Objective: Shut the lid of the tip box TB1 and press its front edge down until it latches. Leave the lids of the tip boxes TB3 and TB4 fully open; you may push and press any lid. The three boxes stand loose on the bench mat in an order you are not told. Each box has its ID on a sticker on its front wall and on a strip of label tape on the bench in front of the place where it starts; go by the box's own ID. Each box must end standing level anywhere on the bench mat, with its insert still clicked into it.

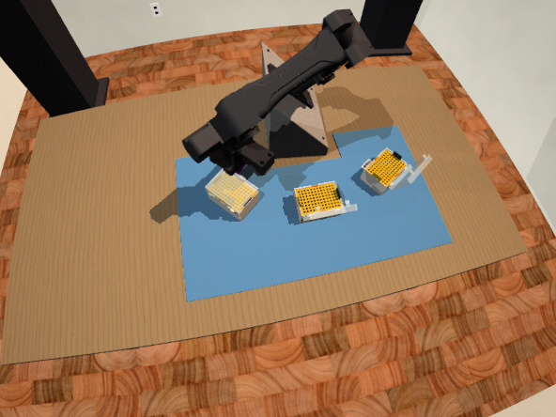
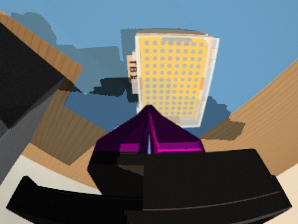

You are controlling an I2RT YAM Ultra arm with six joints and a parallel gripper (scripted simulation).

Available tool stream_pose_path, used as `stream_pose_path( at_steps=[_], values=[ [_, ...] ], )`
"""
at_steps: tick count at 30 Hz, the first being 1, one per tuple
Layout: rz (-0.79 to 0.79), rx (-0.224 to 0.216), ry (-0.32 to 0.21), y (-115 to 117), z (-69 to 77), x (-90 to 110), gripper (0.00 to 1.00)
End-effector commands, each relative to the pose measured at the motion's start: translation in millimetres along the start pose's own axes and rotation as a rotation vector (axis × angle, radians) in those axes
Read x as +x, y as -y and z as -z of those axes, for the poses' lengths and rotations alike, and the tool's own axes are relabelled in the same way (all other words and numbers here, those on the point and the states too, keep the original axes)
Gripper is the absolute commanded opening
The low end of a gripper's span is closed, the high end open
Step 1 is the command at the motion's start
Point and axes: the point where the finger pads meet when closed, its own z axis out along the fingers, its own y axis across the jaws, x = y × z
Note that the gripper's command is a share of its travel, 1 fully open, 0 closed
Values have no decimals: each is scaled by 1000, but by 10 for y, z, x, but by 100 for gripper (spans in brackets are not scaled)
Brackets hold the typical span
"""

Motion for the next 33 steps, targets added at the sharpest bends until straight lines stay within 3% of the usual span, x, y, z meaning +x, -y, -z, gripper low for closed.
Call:
stream_pose_path(
  at_steps=[1,19,33],
  values=[
    [2,13,10,25,5,-18,0],
    [2,13,11,27,-262,-22,0],
    [2,13,11,27,-266,-22,0]
  ],
)
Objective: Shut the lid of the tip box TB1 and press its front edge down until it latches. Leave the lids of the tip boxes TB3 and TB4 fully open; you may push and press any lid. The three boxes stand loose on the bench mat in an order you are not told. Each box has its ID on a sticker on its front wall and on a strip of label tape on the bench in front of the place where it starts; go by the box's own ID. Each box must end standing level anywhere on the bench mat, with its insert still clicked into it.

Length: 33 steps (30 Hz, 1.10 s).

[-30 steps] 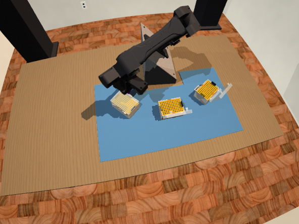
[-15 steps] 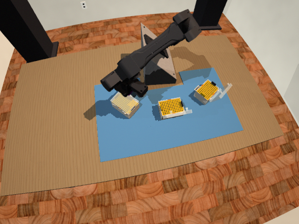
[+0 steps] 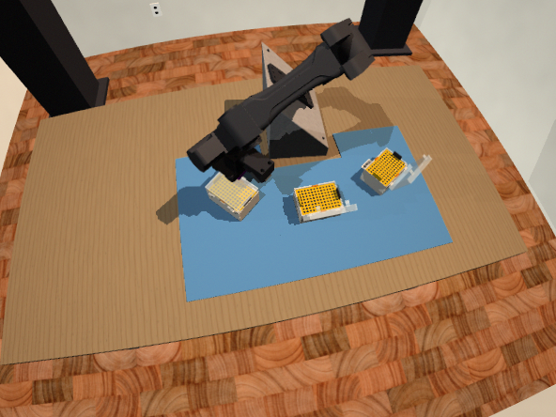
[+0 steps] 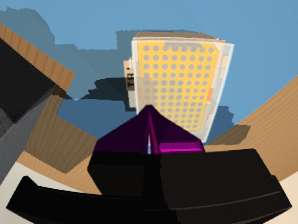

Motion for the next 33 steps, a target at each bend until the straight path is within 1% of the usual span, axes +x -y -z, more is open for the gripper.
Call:
stream_pose_path(
  at_steps=[1,33],
  values=[
    [1,12,11,25,26,-18,0],
    [1,12,11,26,-68,-19,0]
  ],
)
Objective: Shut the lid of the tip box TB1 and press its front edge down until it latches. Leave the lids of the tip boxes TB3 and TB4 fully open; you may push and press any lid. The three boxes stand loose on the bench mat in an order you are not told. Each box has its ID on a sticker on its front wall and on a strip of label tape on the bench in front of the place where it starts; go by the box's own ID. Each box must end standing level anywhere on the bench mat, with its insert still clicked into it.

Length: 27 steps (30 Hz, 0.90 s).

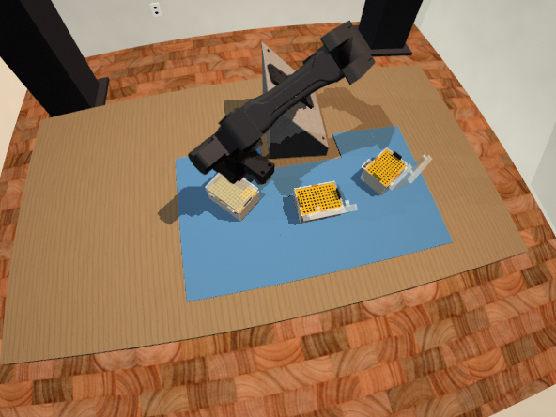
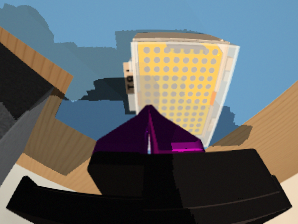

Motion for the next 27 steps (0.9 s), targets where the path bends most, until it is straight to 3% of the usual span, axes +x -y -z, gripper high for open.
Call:
stream_pose_path(
  at_steps=[1,27],
  values=[
    [4,13,14,33,9,-18,0],
    [4,13,14,33,-65,-19,0]
  ],
)
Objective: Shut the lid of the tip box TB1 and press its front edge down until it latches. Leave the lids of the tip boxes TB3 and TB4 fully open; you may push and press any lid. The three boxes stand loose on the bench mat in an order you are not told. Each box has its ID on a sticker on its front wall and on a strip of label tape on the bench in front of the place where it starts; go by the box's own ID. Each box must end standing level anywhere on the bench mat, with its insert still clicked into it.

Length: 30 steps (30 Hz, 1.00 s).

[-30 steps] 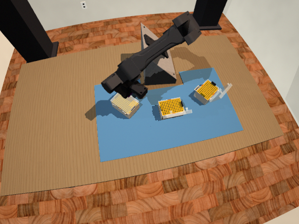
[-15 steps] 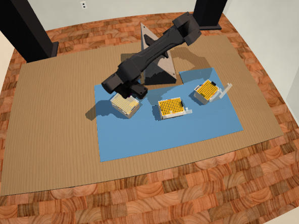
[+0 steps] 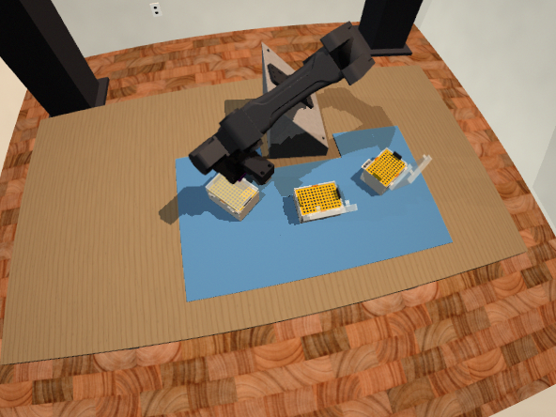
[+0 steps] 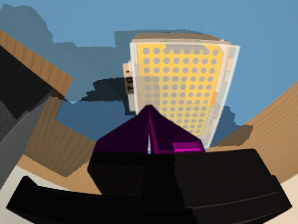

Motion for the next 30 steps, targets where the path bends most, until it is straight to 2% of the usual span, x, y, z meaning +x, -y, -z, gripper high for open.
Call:
stream_pose_path(
  at_steps=[1,30],
  values=[
    [13,11,11,35,-47,-17,0],
    [13,11,11,35,-87,-18,0]
  ],
)
